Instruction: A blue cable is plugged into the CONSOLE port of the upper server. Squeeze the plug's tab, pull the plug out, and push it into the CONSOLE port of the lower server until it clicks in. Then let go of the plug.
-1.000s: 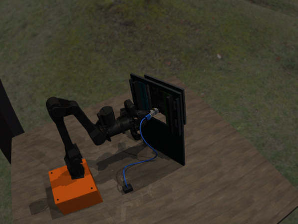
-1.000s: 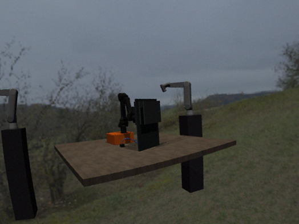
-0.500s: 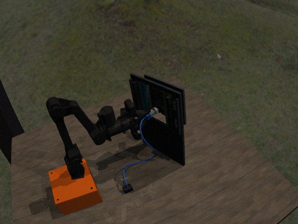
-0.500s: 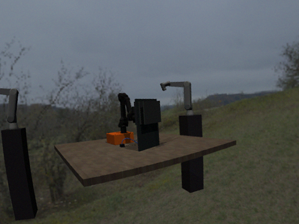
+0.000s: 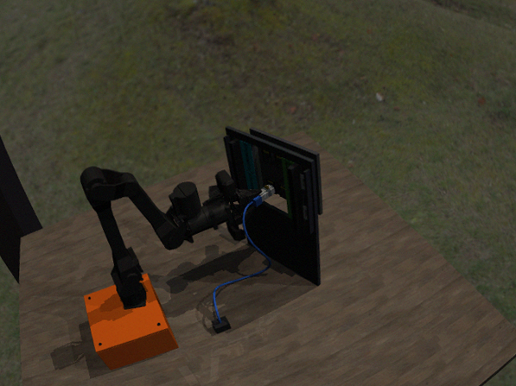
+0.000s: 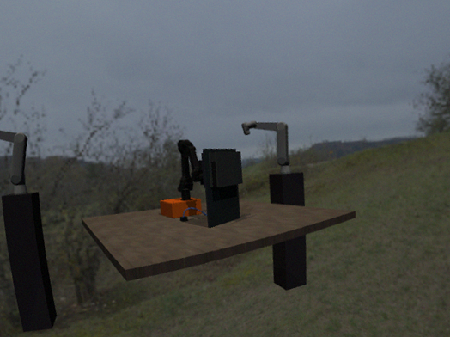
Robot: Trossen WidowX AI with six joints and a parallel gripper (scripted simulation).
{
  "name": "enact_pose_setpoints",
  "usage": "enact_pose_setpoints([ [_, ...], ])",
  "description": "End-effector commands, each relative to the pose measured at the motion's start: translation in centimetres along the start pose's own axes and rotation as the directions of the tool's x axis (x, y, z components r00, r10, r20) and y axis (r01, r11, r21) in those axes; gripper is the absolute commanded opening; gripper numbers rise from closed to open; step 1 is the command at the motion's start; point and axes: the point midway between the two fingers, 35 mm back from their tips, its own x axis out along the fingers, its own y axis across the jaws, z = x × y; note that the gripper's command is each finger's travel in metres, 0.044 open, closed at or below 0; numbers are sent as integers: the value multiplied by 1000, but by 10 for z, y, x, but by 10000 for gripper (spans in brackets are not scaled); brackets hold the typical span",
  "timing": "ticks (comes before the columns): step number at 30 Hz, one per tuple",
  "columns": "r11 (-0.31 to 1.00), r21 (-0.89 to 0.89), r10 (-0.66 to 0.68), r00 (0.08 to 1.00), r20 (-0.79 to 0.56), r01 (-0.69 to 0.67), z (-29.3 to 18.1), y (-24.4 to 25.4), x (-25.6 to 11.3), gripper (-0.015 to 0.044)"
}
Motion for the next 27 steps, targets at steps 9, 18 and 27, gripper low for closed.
enact_pose_setpoints([
  [9, 1000, 1, -11, 1000, -4, 11, 0, -3, 3, 0],
  [18, 1000, 2, -12, 1000, -4, 12, 0, -3, 4, 0],
  [27, 1000, 2, -12, 1000, -5, 12, 1, -4, 5, 0],
])
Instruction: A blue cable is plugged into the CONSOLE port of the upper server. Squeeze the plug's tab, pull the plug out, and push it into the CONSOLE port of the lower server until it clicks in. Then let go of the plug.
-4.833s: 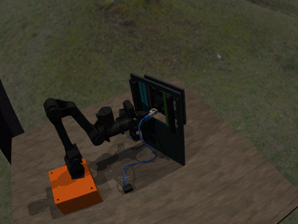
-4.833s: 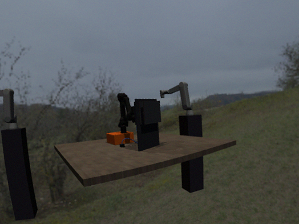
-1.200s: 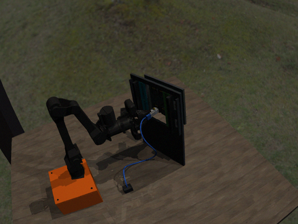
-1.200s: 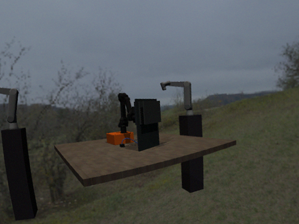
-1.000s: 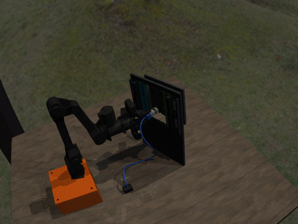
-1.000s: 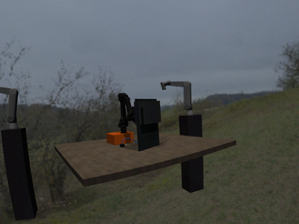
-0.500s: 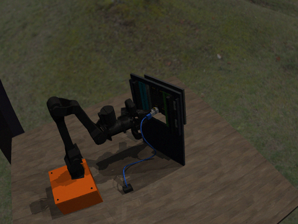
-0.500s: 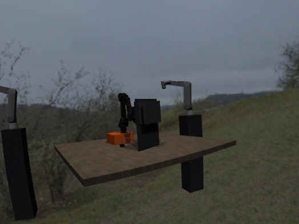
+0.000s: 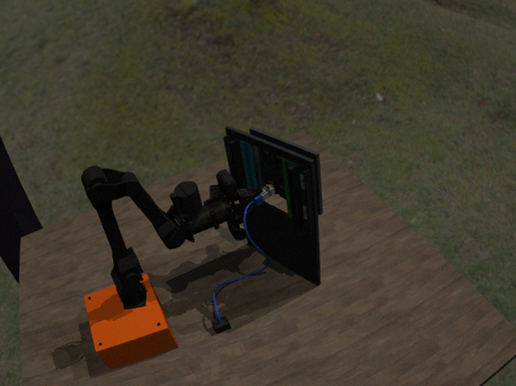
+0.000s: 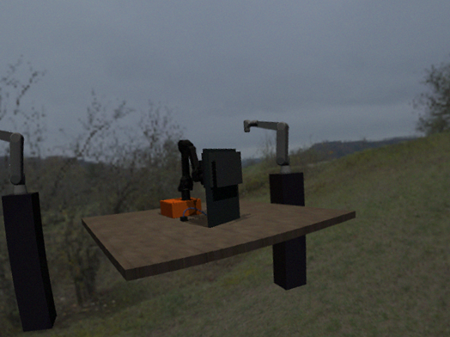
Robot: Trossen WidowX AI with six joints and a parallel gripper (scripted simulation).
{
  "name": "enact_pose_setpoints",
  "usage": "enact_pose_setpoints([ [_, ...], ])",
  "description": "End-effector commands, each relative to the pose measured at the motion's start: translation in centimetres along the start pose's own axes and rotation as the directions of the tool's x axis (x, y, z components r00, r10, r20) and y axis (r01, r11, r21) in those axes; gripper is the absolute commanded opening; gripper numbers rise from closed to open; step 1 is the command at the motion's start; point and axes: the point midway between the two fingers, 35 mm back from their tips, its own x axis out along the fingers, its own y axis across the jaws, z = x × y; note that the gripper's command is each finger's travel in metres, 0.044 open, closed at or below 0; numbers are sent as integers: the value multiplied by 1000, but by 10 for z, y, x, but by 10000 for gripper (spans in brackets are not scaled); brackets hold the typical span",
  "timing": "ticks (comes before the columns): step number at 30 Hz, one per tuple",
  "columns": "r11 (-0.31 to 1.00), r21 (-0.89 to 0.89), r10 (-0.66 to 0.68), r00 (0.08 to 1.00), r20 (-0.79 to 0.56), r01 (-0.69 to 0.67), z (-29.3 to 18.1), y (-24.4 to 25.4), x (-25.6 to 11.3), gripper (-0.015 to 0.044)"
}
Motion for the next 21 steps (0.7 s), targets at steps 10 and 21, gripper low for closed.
enact_pose_setpoints([
  [10, 1000, 2, -12, 1000, -4, 12, 0, -4, 3, 0],
  [21, 1000, 2, -13, 1000, -4, 13, 0, -4, 4, 0],
])
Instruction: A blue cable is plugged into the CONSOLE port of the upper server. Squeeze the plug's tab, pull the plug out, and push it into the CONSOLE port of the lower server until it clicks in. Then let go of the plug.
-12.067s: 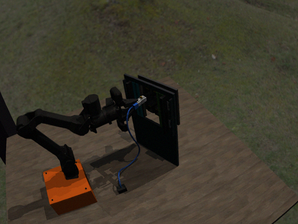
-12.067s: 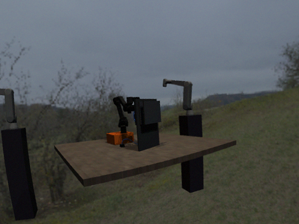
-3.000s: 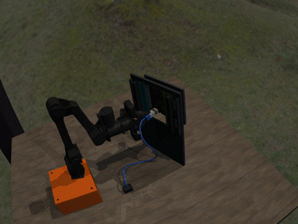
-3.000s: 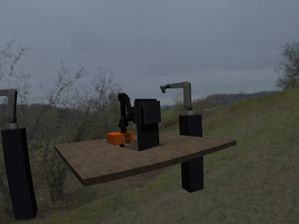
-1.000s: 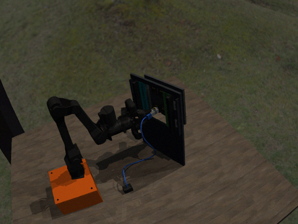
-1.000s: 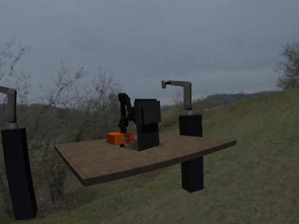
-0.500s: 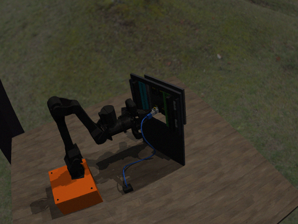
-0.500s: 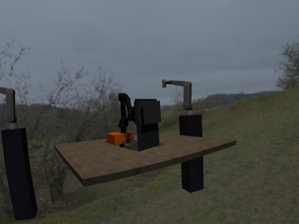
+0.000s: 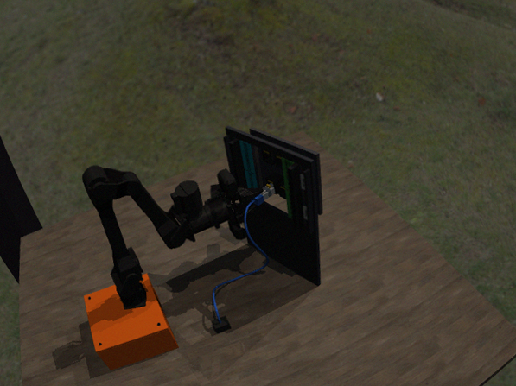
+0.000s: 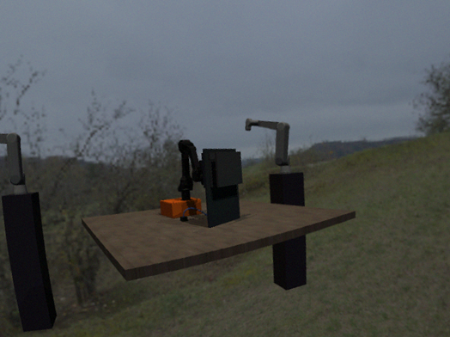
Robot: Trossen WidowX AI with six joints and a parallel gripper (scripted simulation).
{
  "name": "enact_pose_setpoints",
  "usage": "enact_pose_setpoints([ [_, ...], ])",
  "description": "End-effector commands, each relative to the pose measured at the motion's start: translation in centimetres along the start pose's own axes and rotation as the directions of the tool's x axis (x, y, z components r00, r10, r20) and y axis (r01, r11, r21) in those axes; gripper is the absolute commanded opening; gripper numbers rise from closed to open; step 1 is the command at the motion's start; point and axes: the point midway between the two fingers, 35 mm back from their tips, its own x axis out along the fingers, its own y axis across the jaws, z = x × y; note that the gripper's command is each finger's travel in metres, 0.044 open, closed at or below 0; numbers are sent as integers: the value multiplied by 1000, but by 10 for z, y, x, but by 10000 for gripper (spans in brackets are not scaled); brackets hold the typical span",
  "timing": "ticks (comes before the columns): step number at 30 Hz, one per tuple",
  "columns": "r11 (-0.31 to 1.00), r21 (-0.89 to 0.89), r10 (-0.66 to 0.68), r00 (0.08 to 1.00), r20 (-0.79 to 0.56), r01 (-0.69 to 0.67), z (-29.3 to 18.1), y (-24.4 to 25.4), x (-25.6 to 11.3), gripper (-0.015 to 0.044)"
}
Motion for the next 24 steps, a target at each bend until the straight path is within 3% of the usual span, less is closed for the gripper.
enact_pose_setpoints([
  [1, 1000, 2, -12, 1000, -4, 12, 0, -4, 2, 0],
  [24, 1000, 2, -14, 1000, -5, 14, 1, -4, 5, 0],
])
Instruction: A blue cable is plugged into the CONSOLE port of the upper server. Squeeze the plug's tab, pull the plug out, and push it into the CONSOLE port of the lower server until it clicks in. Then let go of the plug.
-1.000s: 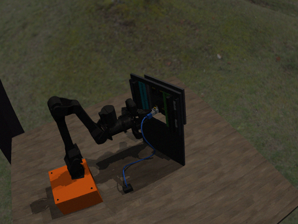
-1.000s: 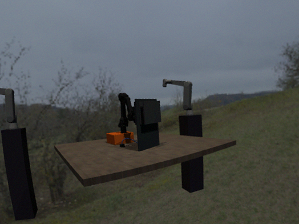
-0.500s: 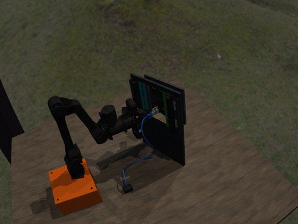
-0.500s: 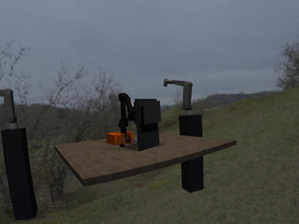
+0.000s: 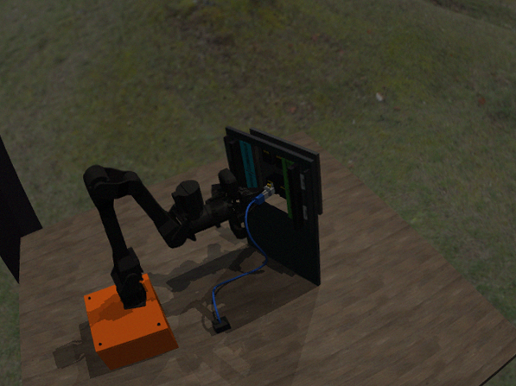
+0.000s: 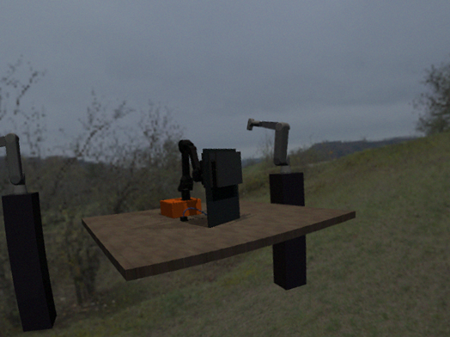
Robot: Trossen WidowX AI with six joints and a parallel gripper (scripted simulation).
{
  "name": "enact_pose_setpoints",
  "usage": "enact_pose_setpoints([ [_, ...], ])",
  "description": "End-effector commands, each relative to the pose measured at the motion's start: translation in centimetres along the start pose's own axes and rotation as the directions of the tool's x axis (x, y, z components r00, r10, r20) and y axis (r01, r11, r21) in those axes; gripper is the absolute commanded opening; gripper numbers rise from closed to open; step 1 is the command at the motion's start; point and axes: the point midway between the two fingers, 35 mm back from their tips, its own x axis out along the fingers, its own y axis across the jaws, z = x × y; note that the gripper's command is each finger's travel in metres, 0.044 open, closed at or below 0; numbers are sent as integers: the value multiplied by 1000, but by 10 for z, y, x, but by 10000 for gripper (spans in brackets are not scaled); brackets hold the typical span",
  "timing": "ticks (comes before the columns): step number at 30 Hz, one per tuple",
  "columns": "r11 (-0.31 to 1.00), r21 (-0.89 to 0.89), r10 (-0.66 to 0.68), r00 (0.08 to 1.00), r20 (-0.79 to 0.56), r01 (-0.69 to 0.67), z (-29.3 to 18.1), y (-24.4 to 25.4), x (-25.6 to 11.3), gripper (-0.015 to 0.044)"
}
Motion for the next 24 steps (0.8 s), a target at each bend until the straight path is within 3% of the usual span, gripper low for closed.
enact_pose_setpoints([
  [1, 1000, 2, -13, 1000, -4, 13, 0, -4, 2, 0],
  [24, 1000, 3, -14, 1000, -5, 14, 1, -4, 5, 0],
])
